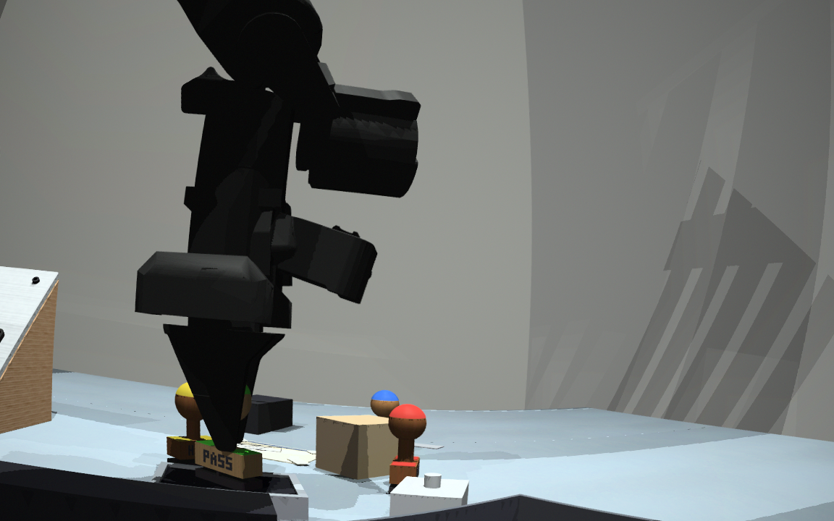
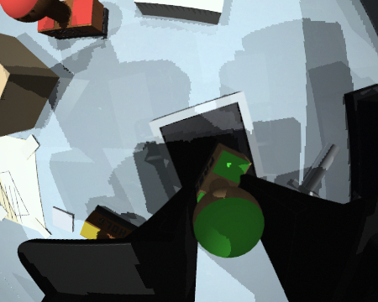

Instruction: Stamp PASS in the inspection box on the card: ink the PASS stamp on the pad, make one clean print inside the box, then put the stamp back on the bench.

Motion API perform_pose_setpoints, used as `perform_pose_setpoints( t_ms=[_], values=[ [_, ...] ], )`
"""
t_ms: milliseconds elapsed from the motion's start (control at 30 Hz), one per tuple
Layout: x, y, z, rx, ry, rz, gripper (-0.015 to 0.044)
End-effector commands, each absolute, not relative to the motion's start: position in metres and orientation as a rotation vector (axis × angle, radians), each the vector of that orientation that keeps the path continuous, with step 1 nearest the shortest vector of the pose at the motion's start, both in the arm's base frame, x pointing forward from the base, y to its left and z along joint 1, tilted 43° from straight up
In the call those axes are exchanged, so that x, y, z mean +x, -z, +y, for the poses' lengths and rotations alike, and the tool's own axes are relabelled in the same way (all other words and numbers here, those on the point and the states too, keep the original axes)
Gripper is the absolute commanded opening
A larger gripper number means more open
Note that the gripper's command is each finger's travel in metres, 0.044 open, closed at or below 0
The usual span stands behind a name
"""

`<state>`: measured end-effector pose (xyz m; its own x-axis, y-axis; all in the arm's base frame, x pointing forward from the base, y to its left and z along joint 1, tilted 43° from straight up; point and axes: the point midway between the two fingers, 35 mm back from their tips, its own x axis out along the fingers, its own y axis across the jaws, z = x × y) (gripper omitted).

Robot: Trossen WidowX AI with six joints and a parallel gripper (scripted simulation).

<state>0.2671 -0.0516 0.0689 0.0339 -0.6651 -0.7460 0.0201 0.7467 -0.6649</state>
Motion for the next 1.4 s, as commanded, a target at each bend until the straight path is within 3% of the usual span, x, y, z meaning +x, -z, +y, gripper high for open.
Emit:
perform_pose_setpoints(
  t_ms=[0, 1367],
  values=[
    [0.267, -0.069, -0.053, -0.563, 0.575, 1.458, 0.0000],
    [0.267, -0.100, -0.023, -0.561, 0.572, 1.460, 0.0000]
  ],
)
